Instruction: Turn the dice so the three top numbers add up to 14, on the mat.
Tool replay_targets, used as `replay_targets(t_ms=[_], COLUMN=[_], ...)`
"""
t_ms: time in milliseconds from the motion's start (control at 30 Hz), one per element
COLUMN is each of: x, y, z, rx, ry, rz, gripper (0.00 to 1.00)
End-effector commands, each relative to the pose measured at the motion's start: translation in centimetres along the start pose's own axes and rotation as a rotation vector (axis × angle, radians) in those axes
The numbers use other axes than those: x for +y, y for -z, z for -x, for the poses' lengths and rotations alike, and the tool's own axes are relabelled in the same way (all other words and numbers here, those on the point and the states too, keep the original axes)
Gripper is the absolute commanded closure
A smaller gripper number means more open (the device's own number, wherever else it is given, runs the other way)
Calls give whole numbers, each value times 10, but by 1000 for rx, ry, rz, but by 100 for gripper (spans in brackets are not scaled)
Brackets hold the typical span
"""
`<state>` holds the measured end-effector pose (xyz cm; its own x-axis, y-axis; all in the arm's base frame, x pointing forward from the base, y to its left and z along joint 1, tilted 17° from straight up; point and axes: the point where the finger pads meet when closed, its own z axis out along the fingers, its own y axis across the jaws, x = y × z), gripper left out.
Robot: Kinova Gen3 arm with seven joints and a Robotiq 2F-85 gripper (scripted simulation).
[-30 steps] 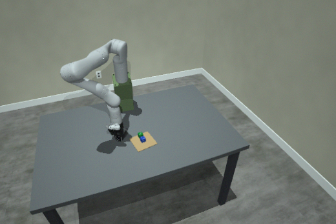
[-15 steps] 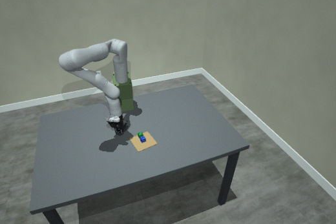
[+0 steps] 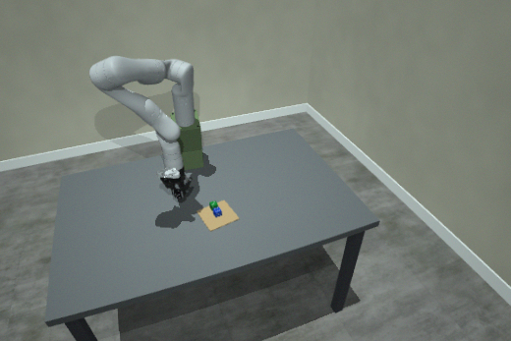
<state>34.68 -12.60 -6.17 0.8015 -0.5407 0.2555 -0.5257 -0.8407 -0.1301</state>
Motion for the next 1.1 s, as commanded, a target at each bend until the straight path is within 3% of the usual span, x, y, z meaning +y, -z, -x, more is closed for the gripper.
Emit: replay_targets(t_ms=[0, 300, 667, 900, 1067], x=[1, 0, -5, -5, -5], y=[2, 1, -10, -13, -13], z=[-3, -3, -8, -9, -9], rx=[6, 7, 8, 6, 5], ry=[0, 47, 572, 714, 726], rz=[1, 1, 2, 4, 4], gripper=[74, 74, 74, 74, 74])
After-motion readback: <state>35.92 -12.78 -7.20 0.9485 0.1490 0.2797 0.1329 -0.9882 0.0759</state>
